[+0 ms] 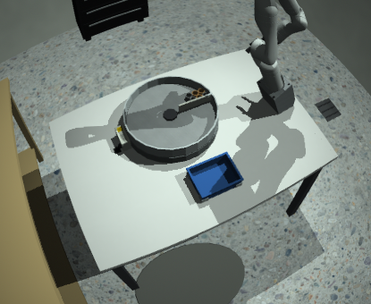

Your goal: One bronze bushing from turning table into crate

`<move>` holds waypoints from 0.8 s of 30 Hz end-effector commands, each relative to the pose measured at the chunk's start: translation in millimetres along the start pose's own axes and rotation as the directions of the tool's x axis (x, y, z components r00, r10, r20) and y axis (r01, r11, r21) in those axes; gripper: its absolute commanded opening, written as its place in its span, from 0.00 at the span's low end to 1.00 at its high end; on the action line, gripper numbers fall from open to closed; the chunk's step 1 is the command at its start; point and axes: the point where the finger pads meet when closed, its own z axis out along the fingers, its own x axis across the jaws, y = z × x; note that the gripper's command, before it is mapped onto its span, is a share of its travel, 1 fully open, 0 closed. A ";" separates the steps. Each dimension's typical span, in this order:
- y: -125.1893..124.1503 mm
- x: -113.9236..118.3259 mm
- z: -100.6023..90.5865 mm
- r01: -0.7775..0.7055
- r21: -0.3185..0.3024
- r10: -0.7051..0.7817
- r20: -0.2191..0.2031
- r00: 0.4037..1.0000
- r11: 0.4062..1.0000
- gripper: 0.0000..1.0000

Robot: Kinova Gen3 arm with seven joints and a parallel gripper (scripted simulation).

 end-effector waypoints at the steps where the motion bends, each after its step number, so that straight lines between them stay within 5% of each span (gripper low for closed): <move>1: -7.1 -54.0 -7.3 -0.011 -0.068 0.010 -0.007 1.000 0.998 1.00; 2: -7.1 -54.0 -7.3 -0.011 -0.068 0.010 -0.007 1.000 0.998 1.00; 3: -1.2 -10.7 -1.7 -0.002 -0.013 0.002 -0.002 1.000 1.000 1.00; 7: -6.0 -54.0 -8.0 -0.011 -0.068 0.010 -0.007 1.000 0.998 1.00; 19: -6.0 -54.0 -8.0 -0.011 -0.068 0.010 -0.007 1.000 0.998 1.00; 20: -1.7 -7.0 -0.3 0.049 -0.001 -0.049 0.013 0.999 0.999 1.00; 24: -8.2 -35.6 -1.0 0.243 0.003 -0.243 0.068 0.968 0.970 1.00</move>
